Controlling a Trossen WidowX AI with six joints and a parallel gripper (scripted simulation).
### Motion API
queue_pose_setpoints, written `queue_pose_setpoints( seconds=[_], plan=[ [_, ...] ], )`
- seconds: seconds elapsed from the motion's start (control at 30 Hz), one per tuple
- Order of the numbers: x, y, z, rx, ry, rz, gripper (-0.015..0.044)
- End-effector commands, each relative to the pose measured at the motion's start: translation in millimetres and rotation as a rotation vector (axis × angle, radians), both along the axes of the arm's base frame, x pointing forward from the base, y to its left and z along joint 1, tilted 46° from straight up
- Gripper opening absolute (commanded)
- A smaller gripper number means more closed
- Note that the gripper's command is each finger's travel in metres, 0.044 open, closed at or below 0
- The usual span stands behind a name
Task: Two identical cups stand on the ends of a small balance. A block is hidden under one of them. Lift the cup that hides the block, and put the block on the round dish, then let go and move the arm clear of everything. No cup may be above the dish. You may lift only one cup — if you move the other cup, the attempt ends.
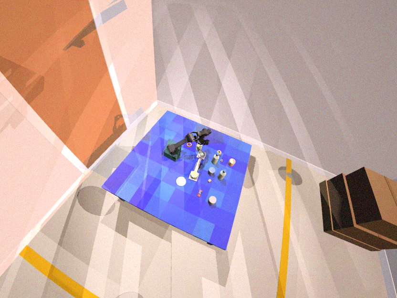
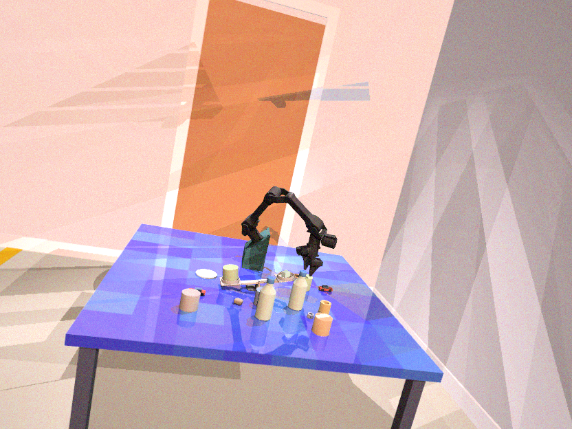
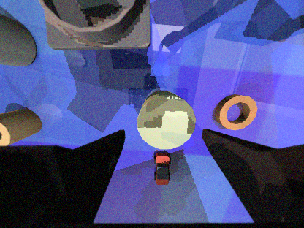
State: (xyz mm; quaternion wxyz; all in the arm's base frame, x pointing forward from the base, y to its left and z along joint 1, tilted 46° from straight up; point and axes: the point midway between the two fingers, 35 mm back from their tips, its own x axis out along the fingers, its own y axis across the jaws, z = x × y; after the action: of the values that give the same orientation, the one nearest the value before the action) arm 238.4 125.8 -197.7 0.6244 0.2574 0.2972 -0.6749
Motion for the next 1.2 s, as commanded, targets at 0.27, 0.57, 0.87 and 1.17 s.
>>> queue_pose_setpoints(
  seconds=[0.27, 0.57, 0.87, 1.17],
  plan=[
    [29, -17, 46, 0.022, 0.128, 0.129, 0.026],
    [68, -62, 120, 0.026, 0.313, 0.302, 0.026],
    [67, -69, 113, 0.025, 0.313, 0.302, 0.026],
    [66, -78, 104, 0.025, 0.313, 0.302, 0.026]
  ],
)
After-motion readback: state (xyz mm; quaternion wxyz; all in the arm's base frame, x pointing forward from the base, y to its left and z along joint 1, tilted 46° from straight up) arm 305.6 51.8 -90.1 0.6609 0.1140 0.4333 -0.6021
